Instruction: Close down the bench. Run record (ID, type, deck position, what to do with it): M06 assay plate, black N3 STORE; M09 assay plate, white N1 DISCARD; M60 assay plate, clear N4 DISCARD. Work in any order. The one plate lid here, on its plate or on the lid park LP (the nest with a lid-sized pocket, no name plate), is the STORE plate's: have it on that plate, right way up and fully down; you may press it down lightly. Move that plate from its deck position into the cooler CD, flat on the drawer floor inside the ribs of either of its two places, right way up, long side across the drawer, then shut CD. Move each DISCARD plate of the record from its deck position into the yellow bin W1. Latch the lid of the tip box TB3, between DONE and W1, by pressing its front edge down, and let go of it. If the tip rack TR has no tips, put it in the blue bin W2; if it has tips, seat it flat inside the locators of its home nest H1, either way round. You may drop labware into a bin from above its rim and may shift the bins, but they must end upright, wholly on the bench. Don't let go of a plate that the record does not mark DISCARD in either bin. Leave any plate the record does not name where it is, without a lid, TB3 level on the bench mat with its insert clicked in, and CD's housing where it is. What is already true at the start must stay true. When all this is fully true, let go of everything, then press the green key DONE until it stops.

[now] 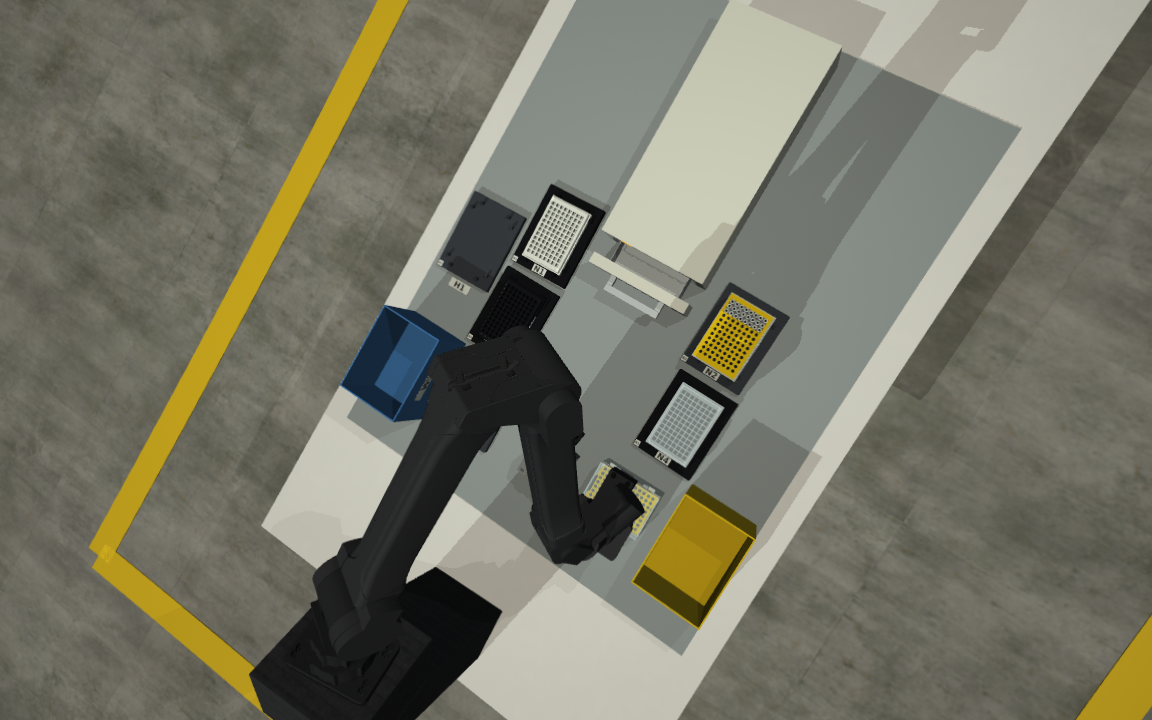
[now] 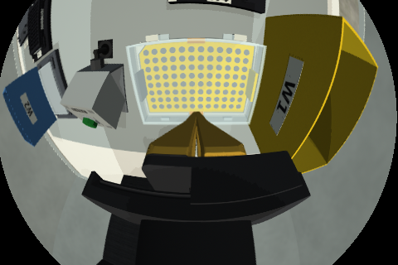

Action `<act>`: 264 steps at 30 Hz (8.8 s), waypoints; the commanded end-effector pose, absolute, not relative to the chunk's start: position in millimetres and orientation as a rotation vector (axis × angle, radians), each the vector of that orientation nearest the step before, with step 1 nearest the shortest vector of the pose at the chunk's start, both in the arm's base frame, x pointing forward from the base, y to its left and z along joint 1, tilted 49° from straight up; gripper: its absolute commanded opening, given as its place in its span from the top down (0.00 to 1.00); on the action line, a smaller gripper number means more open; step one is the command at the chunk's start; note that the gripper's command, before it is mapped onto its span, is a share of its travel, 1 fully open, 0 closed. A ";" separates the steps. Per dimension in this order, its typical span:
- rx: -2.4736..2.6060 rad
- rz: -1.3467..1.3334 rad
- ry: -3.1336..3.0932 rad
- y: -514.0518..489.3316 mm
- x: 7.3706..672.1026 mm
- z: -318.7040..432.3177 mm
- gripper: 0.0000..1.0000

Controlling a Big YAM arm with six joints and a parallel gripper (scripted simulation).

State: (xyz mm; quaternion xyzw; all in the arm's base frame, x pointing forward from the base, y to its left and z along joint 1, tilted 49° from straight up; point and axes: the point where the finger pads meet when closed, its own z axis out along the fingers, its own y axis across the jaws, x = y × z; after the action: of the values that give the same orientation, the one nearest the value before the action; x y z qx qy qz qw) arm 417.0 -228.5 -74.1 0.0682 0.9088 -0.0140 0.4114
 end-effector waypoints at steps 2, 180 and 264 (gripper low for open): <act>0.165 -0.033 2.283 -226.1 430.2 -82.3 1.00; -1.586 -0.800 1.846 -112.2 598.9 199.3 0.70; -1.566 -0.822 1.835 -102.4 654.9 220.7 0.70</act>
State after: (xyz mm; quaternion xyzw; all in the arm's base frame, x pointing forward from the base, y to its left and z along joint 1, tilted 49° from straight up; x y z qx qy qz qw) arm 642.8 -103.6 212.5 -0.5948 0.6907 -0.3000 0.2812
